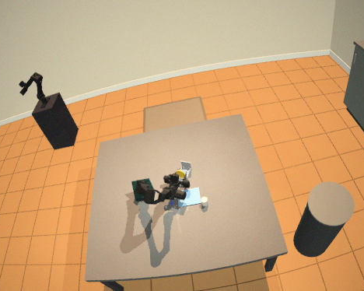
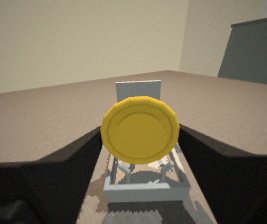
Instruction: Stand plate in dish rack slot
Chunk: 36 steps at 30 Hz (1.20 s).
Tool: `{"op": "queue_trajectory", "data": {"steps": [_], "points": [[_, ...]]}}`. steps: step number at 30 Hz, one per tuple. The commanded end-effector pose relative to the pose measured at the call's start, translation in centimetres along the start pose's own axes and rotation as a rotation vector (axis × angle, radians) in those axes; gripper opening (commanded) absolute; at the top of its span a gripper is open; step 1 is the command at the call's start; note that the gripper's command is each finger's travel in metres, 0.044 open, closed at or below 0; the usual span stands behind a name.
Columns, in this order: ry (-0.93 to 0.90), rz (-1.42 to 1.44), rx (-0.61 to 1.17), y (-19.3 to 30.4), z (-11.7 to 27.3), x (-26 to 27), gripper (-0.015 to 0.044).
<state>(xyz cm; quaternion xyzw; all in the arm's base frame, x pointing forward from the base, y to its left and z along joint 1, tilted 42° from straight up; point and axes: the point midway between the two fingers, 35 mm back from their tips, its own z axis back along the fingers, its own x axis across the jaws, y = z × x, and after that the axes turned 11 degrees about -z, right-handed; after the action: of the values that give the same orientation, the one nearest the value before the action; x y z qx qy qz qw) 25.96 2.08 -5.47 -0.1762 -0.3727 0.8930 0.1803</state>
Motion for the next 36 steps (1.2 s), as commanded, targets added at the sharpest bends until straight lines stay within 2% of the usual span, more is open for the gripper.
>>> {"op": "queue_trajectory", "data": {"steps": [1, 9, 24, 33, 36], "points": [[0.0, 0.001, 0.0, -0.2, 0.0, 0.0, 0.0], [0.0, 0.001, 0.0, -0.2, 0.0, 0.0, 0.0], [0.002, 0.009, -0.002, -0.2, 0.0, -0.1, 0.0394], [0.002, 0.009, -0.002, -0.2, 0.0, -0.1, 0.04], [-0.002, 0.011, 0.004, -1.7, 0.1, -0.2, 0.04]]}}
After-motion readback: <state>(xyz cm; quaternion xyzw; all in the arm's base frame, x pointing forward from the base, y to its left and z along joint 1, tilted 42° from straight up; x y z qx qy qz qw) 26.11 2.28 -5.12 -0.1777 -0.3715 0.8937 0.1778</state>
